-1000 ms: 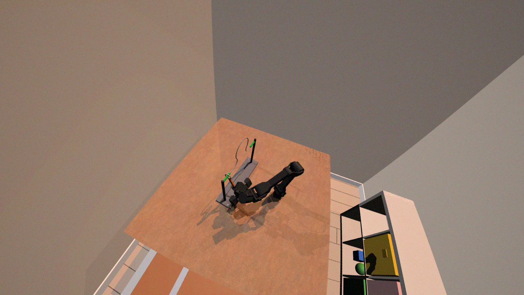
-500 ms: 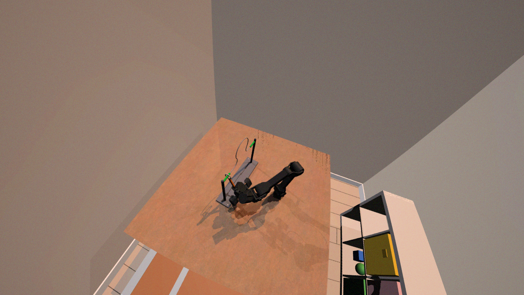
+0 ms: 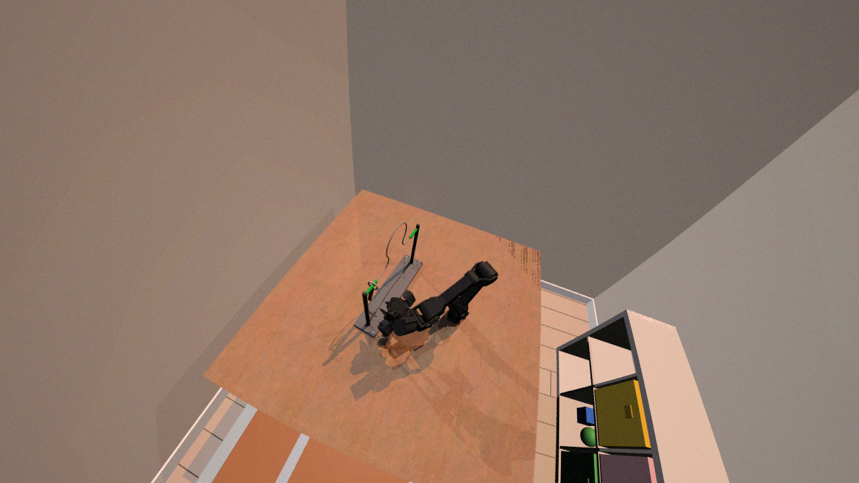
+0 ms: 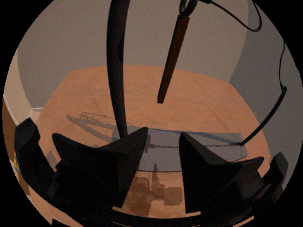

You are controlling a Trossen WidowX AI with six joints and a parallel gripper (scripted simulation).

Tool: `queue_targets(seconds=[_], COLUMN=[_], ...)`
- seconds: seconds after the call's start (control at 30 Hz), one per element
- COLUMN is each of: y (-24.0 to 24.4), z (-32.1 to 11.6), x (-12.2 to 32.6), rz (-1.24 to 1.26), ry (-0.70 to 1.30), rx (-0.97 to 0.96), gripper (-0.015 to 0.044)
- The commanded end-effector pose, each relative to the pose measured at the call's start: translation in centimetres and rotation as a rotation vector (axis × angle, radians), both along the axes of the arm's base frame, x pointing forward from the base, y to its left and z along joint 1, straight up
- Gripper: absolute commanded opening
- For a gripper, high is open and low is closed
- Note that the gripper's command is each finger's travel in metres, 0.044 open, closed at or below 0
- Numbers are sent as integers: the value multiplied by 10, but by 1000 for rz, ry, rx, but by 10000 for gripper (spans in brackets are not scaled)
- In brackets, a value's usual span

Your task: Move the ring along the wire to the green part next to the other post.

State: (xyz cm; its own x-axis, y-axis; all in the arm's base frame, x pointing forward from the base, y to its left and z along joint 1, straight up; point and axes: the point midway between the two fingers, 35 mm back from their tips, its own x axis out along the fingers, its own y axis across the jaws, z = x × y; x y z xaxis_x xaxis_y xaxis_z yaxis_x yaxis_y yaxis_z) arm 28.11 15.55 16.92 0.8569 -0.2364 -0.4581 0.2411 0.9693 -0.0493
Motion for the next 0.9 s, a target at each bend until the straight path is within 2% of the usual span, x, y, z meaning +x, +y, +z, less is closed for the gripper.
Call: queue_targets(seconds=[0.0, 0.2, 0.87], y=[3, 7, 7], z=[10, 20, 20], x=[-10, -28, -29], rz=[-3, -3, -2], ry=[-12, -17, -17], rx=[16, 15, 15], gripper=[160, 160, 160])
